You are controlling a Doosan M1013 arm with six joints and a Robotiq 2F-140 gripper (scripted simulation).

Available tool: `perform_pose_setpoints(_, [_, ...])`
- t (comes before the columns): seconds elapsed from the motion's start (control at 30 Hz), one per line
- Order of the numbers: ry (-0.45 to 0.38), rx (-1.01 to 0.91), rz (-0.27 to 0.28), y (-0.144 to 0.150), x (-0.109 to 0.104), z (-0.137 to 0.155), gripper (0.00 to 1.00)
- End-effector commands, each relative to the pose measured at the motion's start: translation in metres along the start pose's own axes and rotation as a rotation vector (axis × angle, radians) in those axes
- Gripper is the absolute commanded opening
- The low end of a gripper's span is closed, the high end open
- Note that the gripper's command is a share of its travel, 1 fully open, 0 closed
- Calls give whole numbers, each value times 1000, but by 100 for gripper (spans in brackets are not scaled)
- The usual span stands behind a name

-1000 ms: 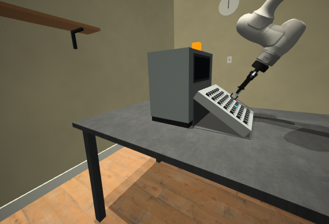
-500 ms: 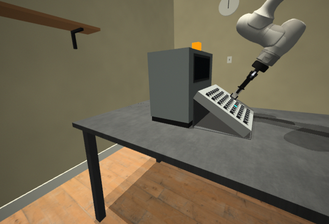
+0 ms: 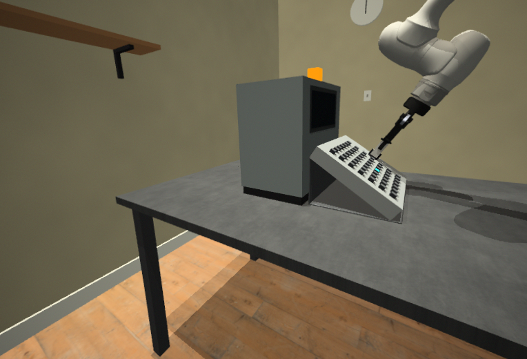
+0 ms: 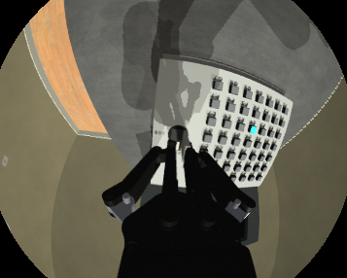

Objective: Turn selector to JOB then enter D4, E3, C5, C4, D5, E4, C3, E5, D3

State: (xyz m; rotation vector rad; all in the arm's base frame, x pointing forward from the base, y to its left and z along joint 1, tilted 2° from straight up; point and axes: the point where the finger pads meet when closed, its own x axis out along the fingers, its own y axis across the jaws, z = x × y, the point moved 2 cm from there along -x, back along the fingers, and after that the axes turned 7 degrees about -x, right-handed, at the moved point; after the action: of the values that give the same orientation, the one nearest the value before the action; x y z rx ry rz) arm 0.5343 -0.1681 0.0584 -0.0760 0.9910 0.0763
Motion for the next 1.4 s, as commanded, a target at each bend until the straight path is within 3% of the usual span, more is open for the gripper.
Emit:
perform_pose_setpoints(0.0, [0,1,0,0,0,0,0])
perform_pose_setpoints(0.63, [0,125,0,0,0,0,0])
perform_pose_setpoints(0.97, [0,290,0,0,0,0,0])
perform_pose_setpoints(1.37, [0,647,0,0,0,0,0])
